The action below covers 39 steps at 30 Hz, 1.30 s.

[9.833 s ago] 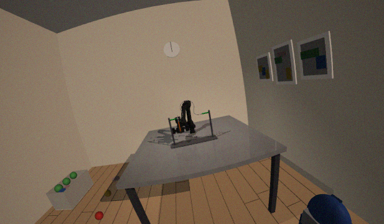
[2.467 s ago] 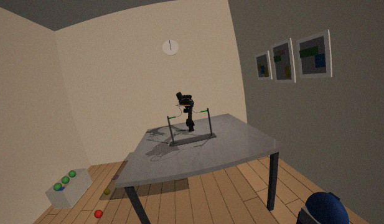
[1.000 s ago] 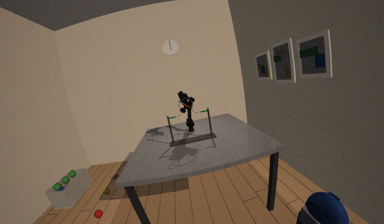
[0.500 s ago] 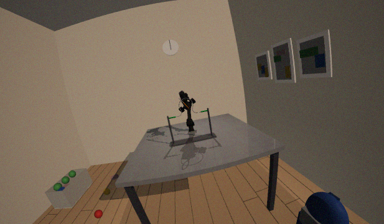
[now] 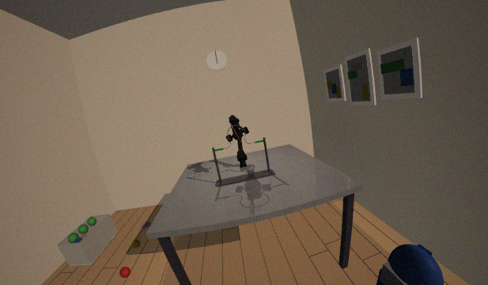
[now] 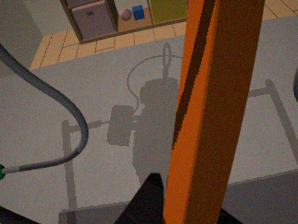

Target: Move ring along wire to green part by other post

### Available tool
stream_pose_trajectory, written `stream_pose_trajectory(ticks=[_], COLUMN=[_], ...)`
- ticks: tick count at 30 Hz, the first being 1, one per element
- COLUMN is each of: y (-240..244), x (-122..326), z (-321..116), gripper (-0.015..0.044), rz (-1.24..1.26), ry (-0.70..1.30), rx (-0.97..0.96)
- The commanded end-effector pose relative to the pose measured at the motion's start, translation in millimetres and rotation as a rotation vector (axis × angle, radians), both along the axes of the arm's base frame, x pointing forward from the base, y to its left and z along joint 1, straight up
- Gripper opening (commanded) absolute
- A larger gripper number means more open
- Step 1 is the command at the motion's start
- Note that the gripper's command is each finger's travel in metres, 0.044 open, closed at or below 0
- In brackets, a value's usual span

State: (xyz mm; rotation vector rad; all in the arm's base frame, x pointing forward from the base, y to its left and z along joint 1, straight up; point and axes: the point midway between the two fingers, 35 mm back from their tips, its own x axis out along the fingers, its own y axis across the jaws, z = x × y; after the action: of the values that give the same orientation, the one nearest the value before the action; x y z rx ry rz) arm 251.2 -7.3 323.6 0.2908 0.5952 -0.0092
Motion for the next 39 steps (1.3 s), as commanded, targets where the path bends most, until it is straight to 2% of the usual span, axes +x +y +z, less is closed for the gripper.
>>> stream_pose_trajectory(ticks=[1, 39], y=[-3, -30], x=[0, 1], z=[0, -1], gripper=[-0.0150, -0.0150], rz=[0.000, -0.006], ry=[-0.004, -0.020], rx=[-0.053, -0.615])
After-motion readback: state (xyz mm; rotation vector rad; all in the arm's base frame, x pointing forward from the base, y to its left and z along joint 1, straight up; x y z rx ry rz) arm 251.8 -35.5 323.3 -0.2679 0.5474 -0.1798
